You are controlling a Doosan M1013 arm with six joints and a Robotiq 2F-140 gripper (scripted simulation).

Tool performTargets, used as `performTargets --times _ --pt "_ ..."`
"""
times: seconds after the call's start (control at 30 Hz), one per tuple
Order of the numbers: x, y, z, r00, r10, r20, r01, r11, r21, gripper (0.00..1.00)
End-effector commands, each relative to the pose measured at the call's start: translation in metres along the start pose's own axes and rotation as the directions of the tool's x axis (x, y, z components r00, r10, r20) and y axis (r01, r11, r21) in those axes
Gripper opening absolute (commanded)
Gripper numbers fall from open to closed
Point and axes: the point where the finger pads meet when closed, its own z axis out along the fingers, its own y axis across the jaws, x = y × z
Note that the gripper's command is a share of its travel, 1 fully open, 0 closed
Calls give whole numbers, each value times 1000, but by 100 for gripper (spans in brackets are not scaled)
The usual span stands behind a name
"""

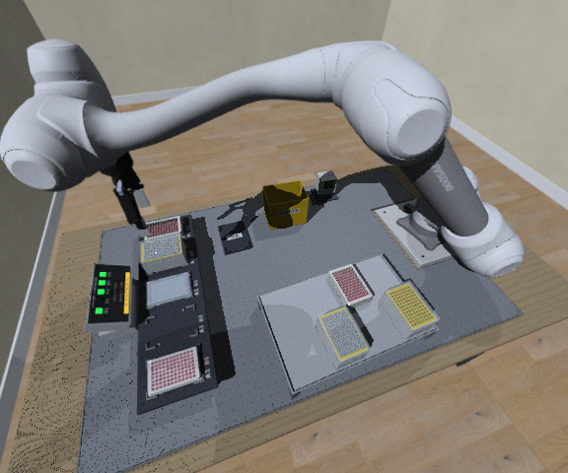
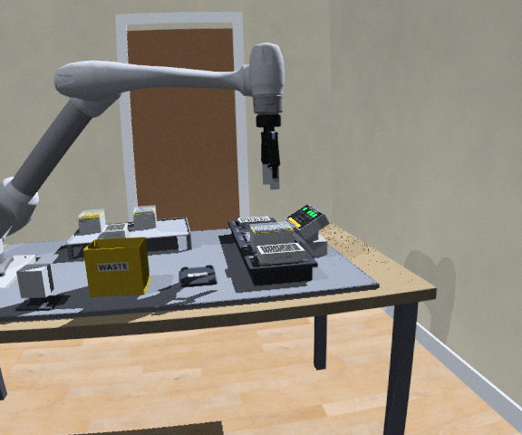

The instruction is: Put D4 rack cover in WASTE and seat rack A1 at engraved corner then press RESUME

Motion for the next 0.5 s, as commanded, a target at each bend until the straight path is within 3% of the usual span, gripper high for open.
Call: performTargets --times 0.0,0.47 --pt "-1 -2 1 1000 4 7 -4 1000 -2 77" --pt "-1 -2 1 1000 4 7 -4 1000 -2 77"
